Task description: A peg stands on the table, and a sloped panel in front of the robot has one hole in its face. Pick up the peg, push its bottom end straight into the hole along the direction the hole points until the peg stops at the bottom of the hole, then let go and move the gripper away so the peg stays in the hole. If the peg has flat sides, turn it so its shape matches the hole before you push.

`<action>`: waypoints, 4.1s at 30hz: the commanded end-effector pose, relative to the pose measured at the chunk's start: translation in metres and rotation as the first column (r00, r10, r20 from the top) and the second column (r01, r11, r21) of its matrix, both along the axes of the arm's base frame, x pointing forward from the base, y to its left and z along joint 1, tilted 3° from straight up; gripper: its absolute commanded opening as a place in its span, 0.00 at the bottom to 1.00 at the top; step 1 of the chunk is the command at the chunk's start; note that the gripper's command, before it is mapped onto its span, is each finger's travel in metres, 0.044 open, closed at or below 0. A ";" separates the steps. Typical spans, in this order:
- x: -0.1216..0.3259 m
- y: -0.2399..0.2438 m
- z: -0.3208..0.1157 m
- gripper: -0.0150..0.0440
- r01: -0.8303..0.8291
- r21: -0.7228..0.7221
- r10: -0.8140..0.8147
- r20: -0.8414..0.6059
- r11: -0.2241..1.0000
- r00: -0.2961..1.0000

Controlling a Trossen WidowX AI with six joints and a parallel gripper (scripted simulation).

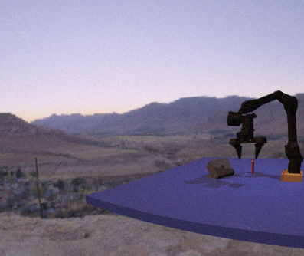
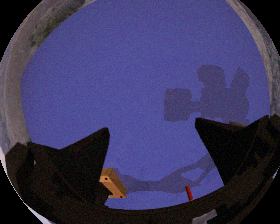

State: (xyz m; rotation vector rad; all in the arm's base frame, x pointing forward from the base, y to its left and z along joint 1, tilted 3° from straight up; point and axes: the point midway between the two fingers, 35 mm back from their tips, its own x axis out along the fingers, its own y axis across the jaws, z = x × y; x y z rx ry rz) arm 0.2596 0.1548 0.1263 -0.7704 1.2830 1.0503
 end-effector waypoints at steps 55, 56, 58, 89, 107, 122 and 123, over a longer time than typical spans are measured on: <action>0.029 -0.223 -0.025 1.00 0.971 -0.166 -0.984 0.007 0.172 0.176; 0.028 -0.227 -0.026 1.00 0.975 -0.168 -0.988 0.010 0.148 0.151; 0.025 -0.235 -0.026 1.00 0.980 -0.173 -0.995 0.014 0.098 0.102; -0.002 -0.299 -0.044 1.00 0.923 -0.201 -0.945 0.062 -0.328 -0.322; -0.003 -0.300 -0.073 1.00 0.923 -0.201 -0.945 0.062 -0.328 -0.322; -0.005 -0.300 -0.095 1.00 0.923 -0.202 -0.945 0.062 -0.328 -0.322; -0.005 -0.300 -0.095 1.00 0.923 -0.202 -0.945 0.062 -0.328 -0.322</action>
